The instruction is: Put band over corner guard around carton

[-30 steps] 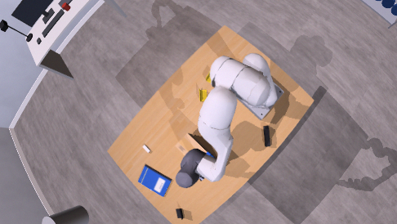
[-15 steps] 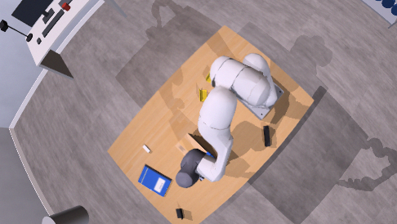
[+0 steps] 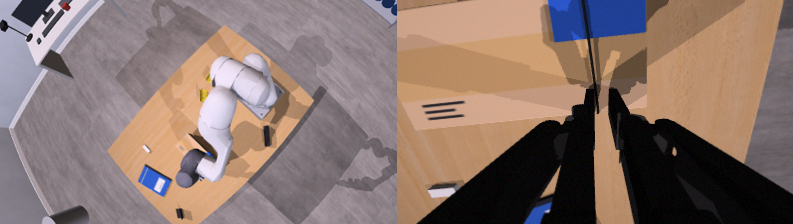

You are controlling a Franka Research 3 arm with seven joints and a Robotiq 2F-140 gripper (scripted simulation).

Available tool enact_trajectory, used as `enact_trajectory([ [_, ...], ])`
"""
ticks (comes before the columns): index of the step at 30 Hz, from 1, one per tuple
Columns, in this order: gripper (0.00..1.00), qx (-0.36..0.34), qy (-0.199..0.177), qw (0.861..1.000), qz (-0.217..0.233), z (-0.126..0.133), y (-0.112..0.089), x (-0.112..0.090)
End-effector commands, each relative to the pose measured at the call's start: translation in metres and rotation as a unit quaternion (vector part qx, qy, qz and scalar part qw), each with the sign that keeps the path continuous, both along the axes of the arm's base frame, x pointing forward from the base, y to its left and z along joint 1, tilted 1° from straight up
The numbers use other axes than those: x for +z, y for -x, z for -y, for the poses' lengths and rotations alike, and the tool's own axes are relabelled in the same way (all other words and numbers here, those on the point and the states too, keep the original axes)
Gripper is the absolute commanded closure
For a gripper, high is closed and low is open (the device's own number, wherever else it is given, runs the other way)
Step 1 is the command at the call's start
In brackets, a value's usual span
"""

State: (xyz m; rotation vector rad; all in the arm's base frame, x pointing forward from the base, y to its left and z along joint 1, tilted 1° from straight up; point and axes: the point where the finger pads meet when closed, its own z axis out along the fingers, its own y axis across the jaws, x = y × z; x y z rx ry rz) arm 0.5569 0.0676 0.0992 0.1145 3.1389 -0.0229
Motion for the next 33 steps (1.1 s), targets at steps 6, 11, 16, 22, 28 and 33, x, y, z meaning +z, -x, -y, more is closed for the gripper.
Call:
enact_trajectory([
  [6, 0.82, -0.002, 0.0, 1.0, 0.0, -0.001, 0.0, 0.01],
  [11, 0.82, -0.002, 0.0, 1.0, 0.0, -0.001, 0.0, 0.017],
  [16, 0.82, -0.002, 0.0, 1.0, 0.0, -0.001, 0.0, 0.025],
  [22, 0.82, -0.002, 0.0, 1.0, 0.0, -0.001, 0.0, 0.04],
  [28, 0.82, -0.002, 0.0, 1.0, 0.0, -0.001, 0.0, 0.052],
  [33, 0.82, -0.002, 0.0, 1.0, 0.0, -0.002, 0.0, 0.061],
])
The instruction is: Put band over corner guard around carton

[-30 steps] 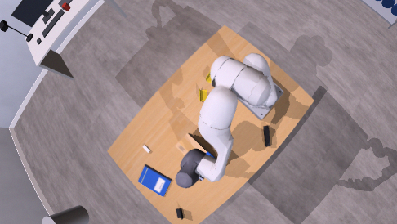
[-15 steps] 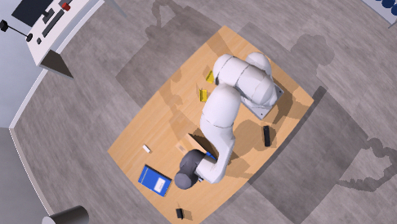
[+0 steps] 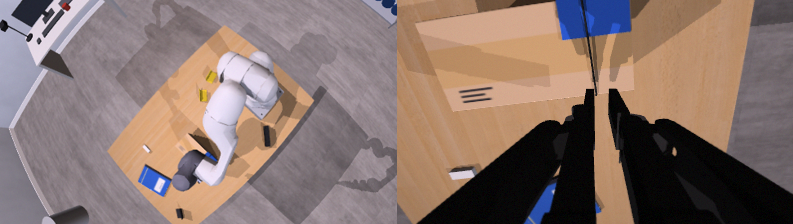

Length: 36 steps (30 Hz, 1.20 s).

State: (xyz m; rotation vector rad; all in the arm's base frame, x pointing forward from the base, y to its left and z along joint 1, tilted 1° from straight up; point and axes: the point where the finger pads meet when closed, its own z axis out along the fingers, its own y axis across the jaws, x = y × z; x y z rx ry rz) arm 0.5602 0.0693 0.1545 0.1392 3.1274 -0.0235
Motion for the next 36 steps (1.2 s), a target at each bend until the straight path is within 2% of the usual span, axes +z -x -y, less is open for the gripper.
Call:
enact_trajectory([
  [1, 0.82, 0.006, 0.0, 1.0, -0.005, 0.0, 0.003, 0.008],
  [11, 0.82, 0.006, 0.0, 1.0, -0.005, 0.0, 0.003, 0.021],
  [36, 0.82, 0.006, 0.0, 1.0, -0.005, 0.0, 0.003, 0.023],
])
